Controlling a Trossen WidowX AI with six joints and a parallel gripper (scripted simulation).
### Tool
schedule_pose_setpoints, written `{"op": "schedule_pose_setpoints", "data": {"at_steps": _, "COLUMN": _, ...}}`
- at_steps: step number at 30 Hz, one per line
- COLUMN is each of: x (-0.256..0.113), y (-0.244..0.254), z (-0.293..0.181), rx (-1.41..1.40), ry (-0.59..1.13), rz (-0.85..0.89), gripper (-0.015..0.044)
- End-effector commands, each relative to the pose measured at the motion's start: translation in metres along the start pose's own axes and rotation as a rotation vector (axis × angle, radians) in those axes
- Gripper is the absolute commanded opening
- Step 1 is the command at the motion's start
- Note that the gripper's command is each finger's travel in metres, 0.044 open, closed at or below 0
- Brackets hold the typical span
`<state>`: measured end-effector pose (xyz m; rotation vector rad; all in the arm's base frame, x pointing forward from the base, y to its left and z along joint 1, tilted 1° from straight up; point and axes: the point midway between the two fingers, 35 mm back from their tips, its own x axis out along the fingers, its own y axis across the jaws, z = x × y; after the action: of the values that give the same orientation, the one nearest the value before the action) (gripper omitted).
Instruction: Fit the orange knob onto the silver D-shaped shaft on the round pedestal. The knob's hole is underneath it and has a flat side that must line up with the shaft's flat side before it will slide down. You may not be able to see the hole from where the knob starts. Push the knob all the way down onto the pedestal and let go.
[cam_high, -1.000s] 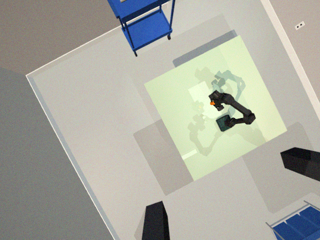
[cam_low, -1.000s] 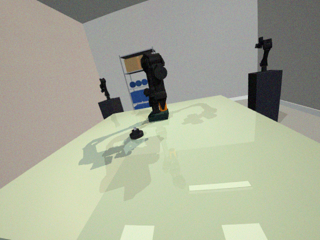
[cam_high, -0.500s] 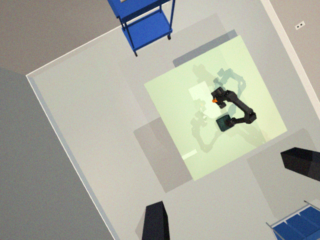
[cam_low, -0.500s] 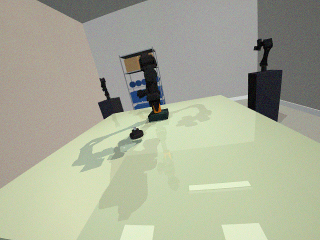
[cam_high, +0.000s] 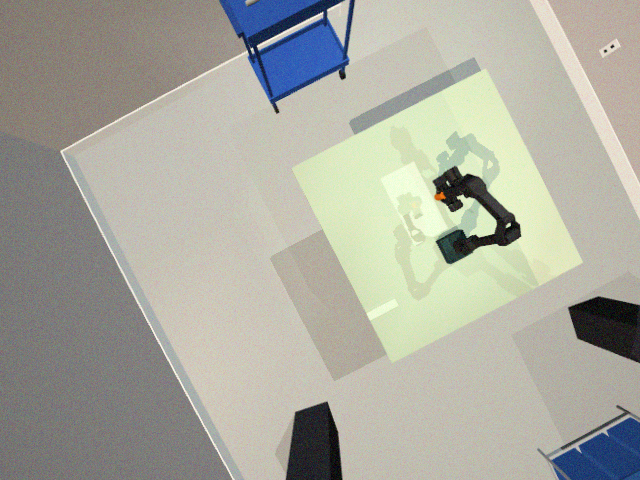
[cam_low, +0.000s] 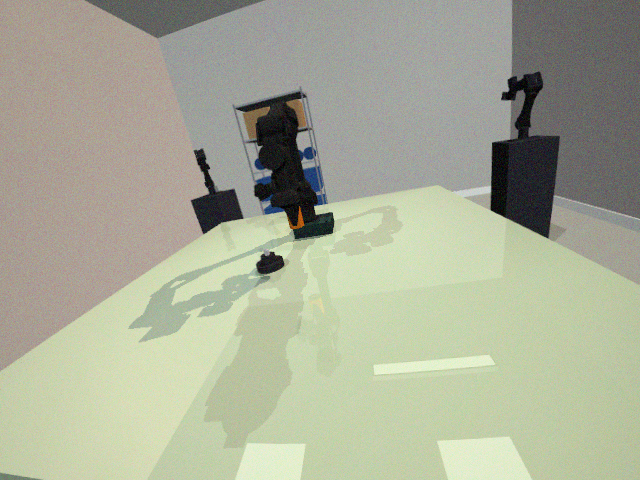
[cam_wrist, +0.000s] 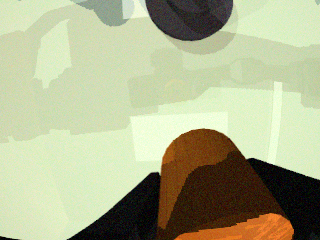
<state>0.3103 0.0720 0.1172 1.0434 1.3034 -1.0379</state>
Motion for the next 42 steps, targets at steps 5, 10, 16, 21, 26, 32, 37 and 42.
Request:
{"op": "schedule_pose_setpoints", "data": {"at_steps": 5, "x": 0.007, "y": -0.001, "z": 0.023, "rx": 0.003, "ry": 0.002, "rz": -0.003, "gripper": 0.0000}}
{"op": "schedule_pose_setpoints", "data": {"at_steps": 10, "x": 0.011, "y": -0.002, "z": 0.039, "rx": -0.003, "ry": 0.000, "rz": -0.002, "gripper": 0.0000}}
{"op": "schedule_pose_setpoints", "data": {"at_steps": 16, "x": 0.016, "y": -0.005, "z": 0.058, "rx": -0.010, "ry": -0.002, "rz": -0.001, "gripper": 0.0000}}
{"op": "schedule_pose_setpoints", "data": {"at_steps": 21, "x": 0.021, "y": -0.008, "z": 0.073, "rx": -0.015, "ry": -0.004, "rz": -0.001, "gripper": 0.0000}}
{"op": "schedule_pose_setpoints", "data": {"at_steps": 26, "x": 0.025, "y": -0.012, "z": 0.088, "rx": -0.021, "ry": -0.006, "rz": -0.001, "gripper": 0.0000}}
{"op": "schedule_pose_setpoints", "data": {"at_steps": 32, "x": 0.030, "y": -0.018, "z": 0.106, "rx": -0.028, "ry": -0.008, "rz": -0.001, "gripper": 0.0000}}
{"op": "schedule_pose_setpoints", "data": {"at_steps": 37, "x": 0.032, "y": -0.020, "z": 0.113, "rx": -0.030, "ry": -0.009, "rz": -0.001, "gripper": 0.0000}}
{"op": "schedule_pose_setpoints", "data": {"at_steps": 42, "x": 0.040, "y": -0.020, "z": 0.113, "rx": -0.029, "ry": -0.009, "rz": -0.001, "gripper": 0.0000}}
